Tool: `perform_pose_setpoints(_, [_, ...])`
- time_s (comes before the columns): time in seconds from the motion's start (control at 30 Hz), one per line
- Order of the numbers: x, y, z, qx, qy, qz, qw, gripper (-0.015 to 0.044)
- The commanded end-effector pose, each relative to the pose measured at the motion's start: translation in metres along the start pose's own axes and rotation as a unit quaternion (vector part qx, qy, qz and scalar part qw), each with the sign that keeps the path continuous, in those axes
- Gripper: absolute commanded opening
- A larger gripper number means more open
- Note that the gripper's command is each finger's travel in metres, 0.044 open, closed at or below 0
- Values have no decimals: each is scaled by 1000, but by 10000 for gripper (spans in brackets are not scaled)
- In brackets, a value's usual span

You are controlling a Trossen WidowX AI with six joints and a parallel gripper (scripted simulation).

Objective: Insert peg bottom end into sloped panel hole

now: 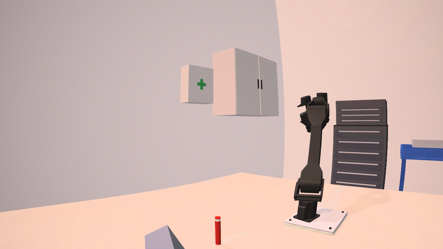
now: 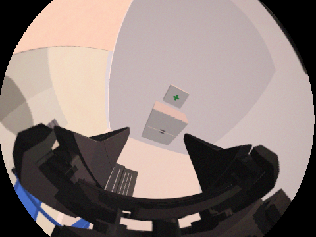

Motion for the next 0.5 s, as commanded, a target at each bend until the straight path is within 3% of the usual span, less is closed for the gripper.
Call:
perform_pose_setpoints(0.0, [0,0,0,-1,0,0,1000,426])
perform_pose_setpoints(0.47, [-39,4,-57,-76,-35,-30,996,440])
Point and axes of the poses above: the point midway between the two fingers, 35 mm back from their tips, its own x axis back along the fingers, its own y axis across the jaws, z = x × y, the point moved 5 cm from there along x, back along the fingers, and after that the axes turned 15 degrees about -x, right-handed, at the moved point
